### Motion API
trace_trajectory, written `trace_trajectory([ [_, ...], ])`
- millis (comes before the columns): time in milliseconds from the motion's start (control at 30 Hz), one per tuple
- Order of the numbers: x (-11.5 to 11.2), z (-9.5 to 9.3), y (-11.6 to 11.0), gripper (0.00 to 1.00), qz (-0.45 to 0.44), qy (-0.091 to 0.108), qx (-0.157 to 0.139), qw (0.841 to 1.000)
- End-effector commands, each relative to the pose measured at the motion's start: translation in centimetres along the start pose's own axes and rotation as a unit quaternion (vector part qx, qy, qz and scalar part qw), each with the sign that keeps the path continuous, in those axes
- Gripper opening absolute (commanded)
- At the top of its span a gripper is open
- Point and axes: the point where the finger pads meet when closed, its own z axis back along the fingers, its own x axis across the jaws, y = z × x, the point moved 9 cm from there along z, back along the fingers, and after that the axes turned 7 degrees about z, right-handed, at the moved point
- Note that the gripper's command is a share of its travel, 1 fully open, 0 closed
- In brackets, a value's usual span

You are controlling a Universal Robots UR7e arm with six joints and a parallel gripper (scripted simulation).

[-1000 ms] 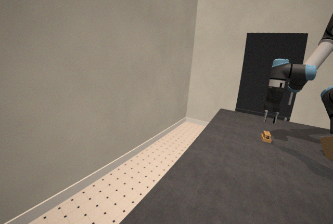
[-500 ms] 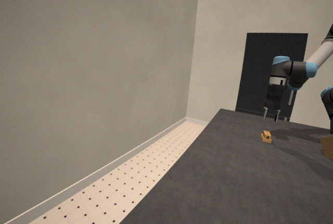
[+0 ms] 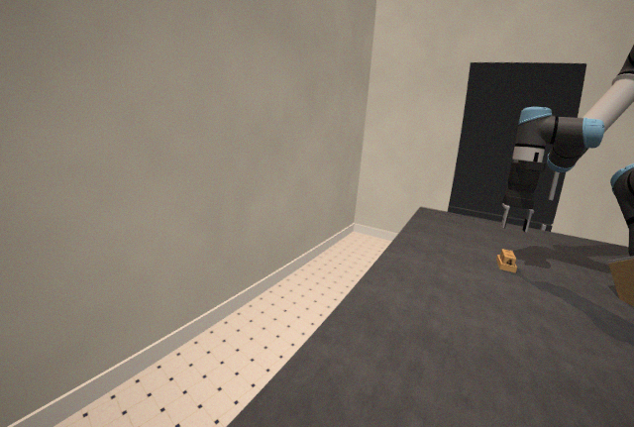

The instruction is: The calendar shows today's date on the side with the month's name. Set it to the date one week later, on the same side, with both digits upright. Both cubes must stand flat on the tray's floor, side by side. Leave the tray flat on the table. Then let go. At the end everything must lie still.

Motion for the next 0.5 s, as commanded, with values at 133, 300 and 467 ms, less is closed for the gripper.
trace_trajectory([
  [133, 0.0, 0.1, 0.0, 1.00, 0.000, 0.000, 0.000, 1.000],
  [300, 0.0, 0.6, 0.0, 1.00, 0.000, 0.000, 0.000, 1.000],
  [467, 0.0, 2.0, 0.0, 1.00, 0.000, 0.000, 0.000, 1.000],
])
